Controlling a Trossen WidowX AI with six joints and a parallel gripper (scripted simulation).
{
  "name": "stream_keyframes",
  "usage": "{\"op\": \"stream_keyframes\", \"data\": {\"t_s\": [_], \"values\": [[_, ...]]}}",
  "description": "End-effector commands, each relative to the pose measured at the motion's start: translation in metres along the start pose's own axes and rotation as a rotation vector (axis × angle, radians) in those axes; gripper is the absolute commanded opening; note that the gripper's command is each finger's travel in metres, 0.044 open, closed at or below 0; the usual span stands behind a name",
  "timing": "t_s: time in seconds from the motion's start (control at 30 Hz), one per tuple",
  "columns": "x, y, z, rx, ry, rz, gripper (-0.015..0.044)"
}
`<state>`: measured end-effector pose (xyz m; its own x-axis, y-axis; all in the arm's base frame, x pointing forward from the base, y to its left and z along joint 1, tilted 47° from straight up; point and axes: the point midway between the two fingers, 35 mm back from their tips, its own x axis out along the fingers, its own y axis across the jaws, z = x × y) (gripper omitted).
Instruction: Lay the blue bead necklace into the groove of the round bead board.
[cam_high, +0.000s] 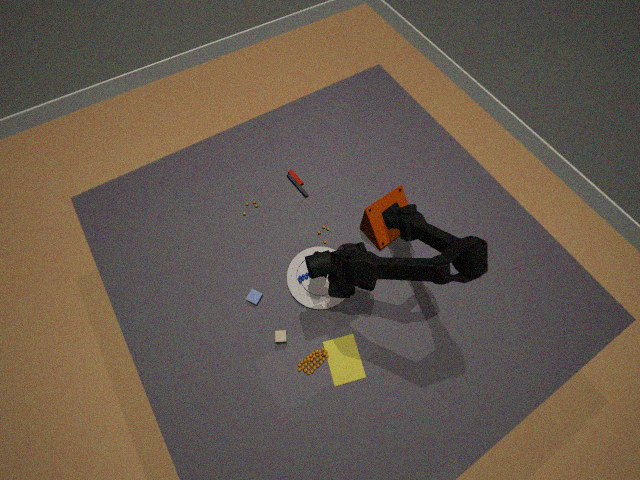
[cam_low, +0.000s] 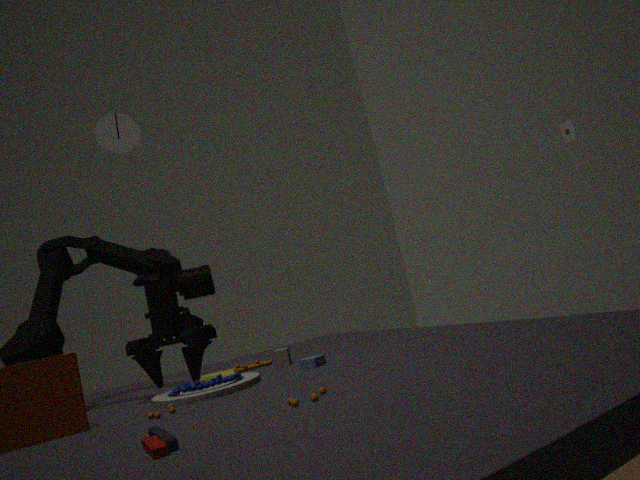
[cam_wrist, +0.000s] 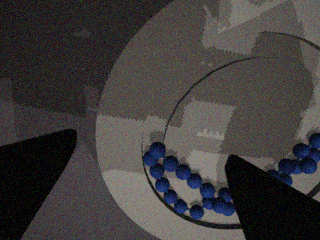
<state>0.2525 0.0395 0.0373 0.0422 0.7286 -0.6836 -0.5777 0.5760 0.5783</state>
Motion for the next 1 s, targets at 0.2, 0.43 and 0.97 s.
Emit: {"op": "stream_keyframes", "data": {"t_s": [0.2, 0.43, 0.97], "values": [[-0.001, 0.000, 0.000, -0.002, 0.004, -0.001, 0.0440], [-0.013, -0.018, -0.017, 0.384, 0.006, -0.010, 0.0309], [-0.032, -0.039, -0.047, 0.990, 0.004, -0.007, 0.0120]]}}
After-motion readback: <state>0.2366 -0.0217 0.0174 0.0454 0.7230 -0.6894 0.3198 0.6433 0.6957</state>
